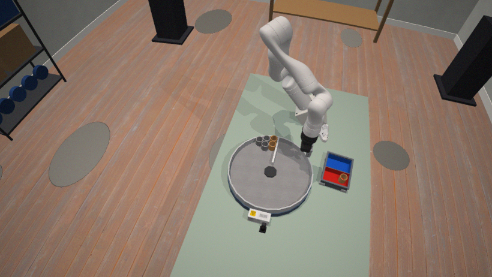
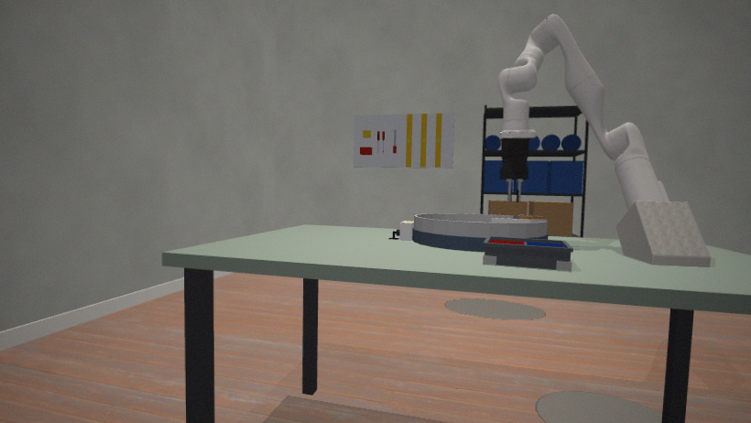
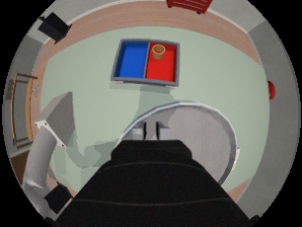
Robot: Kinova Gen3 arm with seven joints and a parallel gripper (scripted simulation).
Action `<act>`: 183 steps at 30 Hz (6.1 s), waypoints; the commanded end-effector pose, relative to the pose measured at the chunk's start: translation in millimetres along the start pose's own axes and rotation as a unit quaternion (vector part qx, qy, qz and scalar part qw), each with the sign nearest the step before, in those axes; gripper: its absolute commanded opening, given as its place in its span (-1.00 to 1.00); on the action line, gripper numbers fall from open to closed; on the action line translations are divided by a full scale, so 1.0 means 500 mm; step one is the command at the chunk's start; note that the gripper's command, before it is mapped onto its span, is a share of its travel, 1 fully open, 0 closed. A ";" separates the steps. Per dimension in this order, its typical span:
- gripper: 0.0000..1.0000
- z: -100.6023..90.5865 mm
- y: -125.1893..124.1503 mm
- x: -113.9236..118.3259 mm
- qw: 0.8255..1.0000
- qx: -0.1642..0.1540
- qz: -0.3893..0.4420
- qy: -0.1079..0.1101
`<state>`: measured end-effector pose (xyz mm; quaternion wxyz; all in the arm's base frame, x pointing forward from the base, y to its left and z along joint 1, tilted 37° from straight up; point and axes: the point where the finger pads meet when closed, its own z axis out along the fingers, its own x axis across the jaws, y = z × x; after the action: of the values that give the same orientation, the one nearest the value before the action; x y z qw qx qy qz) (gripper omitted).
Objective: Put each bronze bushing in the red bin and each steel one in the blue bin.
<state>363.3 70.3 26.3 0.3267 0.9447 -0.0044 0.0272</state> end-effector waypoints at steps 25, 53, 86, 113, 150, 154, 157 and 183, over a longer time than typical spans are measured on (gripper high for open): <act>-0.10 0.000 0.332 -0.045 1.000 0.008 0.006 0.004; -0.10 0.034 0.440 -0.062 1.000 0.008 0.006 0.003; -0.10 0.106 0.439 -0.061 1.000 0.008 0.006 0.004; -0.10 0.146 0.439 -0.061 1.000 0.008 0.006 0.003; -1.00 0.145 0.439 -0.055 1.000 0.008 0.006 0.006; -1.00 0.145 0.439 -0.054 1.000 0.008 0.006 0.007; -1.00 0.145 0.439 -0.054 1.000 0.008 0.006 0.007; -1.00 0.145 0.439 -0.054 1.000 0.008 0.006 0.007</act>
<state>333.6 -147.5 103.2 0.3189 0.9471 -0.0085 0.0350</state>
